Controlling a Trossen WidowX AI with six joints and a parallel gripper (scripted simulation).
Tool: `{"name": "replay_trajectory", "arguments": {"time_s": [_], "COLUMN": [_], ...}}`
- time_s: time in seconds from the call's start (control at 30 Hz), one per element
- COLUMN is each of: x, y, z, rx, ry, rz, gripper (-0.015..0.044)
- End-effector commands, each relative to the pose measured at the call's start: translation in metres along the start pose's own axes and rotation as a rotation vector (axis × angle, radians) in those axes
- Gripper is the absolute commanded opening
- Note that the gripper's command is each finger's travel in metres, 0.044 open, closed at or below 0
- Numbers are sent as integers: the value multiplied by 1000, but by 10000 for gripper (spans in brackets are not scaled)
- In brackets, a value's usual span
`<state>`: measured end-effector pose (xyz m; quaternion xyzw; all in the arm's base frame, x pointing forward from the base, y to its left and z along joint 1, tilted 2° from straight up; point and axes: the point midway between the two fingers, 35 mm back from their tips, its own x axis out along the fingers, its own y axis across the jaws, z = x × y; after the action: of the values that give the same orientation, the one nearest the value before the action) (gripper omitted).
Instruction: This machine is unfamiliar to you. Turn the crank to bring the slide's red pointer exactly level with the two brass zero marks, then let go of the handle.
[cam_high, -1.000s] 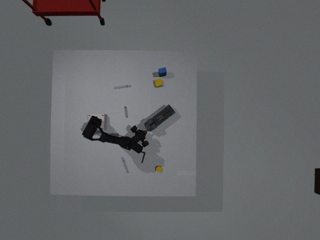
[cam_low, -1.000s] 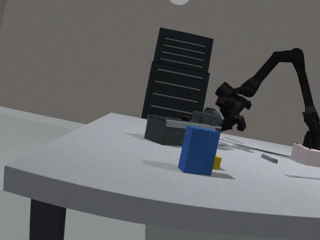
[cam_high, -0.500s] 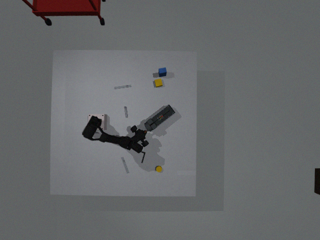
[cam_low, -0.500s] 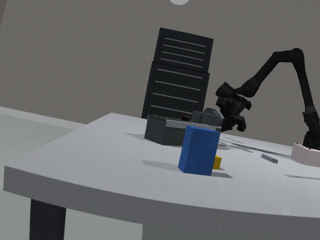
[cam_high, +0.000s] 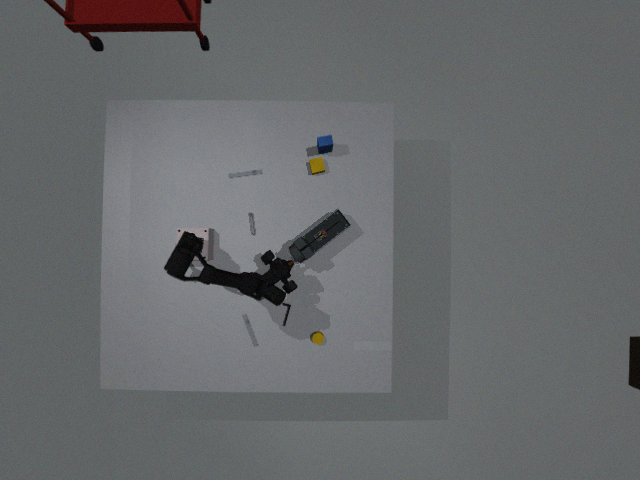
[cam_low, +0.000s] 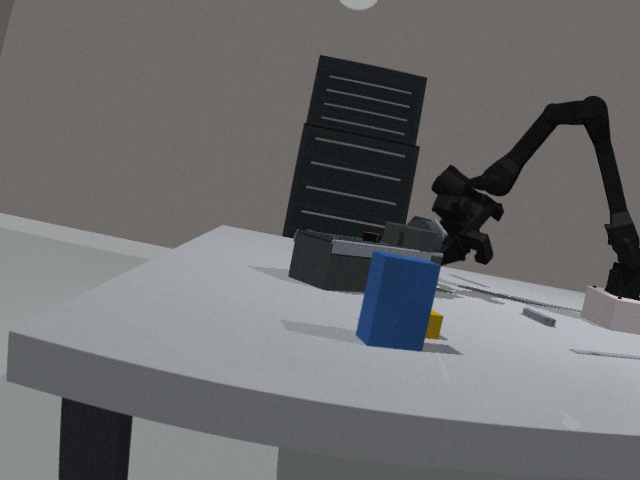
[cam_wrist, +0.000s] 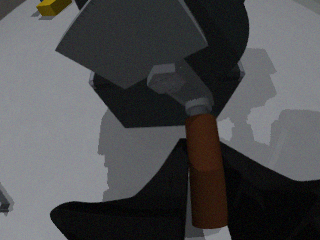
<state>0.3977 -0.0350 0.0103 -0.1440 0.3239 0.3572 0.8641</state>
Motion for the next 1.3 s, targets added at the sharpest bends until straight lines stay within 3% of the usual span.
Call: {"name": "replay_trajectory", "arguments": {"time_s": [0.0,1.27], "x": [4,4], "y": [8,14], "z": [-3,-4], "rx": [9,10], "ry": [14,14], "rz": [16,17], "gripper": [0,0]}}
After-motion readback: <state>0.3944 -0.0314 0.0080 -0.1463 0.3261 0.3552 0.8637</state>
